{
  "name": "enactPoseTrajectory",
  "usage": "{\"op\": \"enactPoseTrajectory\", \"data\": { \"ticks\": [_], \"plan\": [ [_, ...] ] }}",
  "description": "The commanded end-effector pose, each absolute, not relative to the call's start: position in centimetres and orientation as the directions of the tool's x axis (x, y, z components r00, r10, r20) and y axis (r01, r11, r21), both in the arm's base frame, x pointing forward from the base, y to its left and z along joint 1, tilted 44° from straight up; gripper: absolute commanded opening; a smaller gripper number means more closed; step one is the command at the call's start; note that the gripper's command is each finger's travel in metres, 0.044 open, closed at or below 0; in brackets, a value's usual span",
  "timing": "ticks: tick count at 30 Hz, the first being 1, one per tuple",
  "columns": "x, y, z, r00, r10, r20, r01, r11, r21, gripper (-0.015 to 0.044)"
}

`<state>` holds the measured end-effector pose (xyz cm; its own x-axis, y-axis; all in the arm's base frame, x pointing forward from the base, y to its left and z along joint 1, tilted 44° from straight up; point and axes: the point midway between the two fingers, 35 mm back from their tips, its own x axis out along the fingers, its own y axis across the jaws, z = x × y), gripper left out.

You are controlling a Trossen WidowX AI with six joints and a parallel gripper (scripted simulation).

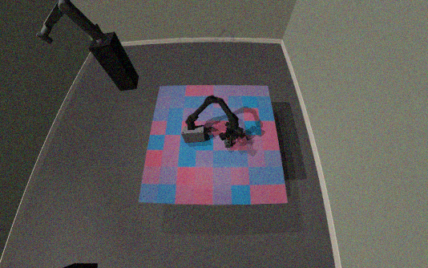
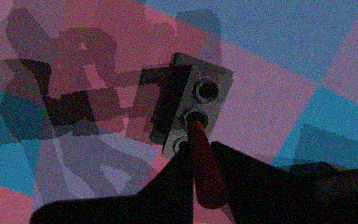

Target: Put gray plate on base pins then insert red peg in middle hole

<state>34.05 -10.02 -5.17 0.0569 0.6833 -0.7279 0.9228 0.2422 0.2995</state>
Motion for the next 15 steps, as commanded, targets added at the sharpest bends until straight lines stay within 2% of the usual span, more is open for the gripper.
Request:
{"op": "enactPoseTrajectory", "data": {
  "ticks": [1, 15],
  "plan": [
    [34.0, -9.9, -5.3, 0.057, 0.683, -0.728, 0.923, 0.242, 0.299, 0.0000],
    [34.0, -9.0, -6.5, 0.052, 0.681, -0.730, 0.922, 0.247, 0.297, 0.0000]
  ]
}}
